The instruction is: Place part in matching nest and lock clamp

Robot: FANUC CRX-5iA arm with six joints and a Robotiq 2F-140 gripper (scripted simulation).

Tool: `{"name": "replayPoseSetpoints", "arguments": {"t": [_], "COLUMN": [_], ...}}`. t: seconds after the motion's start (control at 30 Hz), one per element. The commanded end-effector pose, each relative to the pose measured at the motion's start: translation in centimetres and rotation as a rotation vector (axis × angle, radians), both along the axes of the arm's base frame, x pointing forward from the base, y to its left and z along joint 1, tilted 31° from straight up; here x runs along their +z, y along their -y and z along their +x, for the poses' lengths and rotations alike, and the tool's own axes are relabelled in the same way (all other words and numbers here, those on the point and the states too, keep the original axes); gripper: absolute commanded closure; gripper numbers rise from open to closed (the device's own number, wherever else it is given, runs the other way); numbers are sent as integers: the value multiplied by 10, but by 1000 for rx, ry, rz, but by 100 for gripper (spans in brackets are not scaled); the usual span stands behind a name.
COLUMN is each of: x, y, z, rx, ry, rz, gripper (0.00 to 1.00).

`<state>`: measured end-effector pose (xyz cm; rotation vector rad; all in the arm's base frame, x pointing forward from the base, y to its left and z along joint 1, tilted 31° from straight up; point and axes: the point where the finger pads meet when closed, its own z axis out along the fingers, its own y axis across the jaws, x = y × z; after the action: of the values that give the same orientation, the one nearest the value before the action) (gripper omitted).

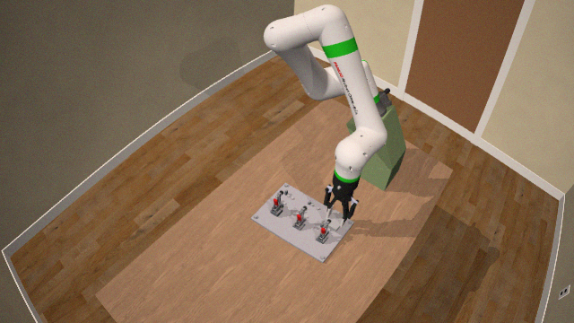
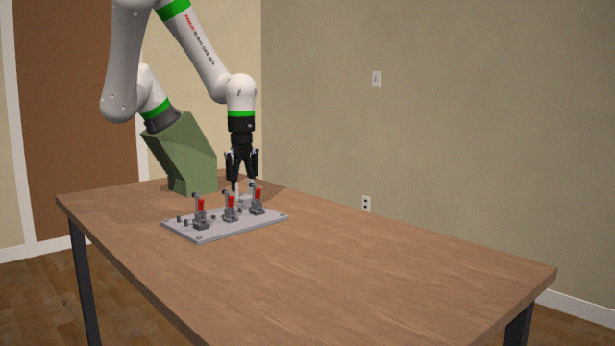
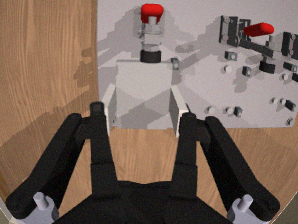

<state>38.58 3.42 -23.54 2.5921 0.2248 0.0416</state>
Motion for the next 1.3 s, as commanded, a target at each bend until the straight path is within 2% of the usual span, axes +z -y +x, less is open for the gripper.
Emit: {"name": "replayPoseSetpoints", "arguments": {"t": [0.0, 0.4, 1.27], "x": [-3, -13, -15], "y": [2, 8, 9], "z": [1, 2, 2], "rx": [0, 0, 0], "ry": [1, 1, 1], "rz": [0, 0, 0], "gripper": [100, 100, 100]}}
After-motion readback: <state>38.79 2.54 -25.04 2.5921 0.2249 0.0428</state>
